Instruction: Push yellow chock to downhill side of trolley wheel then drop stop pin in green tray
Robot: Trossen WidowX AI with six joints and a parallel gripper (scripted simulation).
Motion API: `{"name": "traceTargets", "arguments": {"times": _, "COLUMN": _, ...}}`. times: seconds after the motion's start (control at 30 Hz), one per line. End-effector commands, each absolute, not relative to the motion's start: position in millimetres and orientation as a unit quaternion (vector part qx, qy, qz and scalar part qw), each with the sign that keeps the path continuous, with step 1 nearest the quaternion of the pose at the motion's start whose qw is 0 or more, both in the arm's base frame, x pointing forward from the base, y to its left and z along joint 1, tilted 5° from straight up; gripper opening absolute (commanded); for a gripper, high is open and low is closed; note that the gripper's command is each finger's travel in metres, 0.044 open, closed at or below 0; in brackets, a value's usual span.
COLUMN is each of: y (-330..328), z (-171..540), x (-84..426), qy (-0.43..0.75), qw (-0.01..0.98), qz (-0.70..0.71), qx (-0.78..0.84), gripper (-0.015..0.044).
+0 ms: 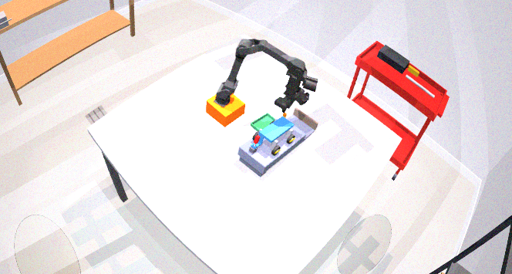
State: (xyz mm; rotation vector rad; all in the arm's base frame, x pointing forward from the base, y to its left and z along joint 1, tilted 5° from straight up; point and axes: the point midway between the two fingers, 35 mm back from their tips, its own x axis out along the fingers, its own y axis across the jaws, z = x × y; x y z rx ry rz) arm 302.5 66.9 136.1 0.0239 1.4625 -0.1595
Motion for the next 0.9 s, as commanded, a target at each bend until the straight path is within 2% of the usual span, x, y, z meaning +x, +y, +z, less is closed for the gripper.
{"name": "traceTargets", "arguments": {"times": 0.0, "y": 59, "z": 148, "x": 310, "qy": 0.652, "qw": 0.756, "qz": -0.049, "qx": -0.02, "gripper": 0.019}}
{"name": "traceTargets", "arguments": {"times": 0.4, "y": -12, "z": 160, "x": 315, "qy": 0.654, "qw": 0.734, "qz": 0.044, "qx": -0.178, "gripper": 0.019}}
{"name": "traceTargets", "arguments": {"times": 0.87, "y": -79, "z": 168, "x": 306, "qy": 0.642, "qw": 0.648, "qz": 0.187, "qx": -0.365, "gripper": 0.019}}
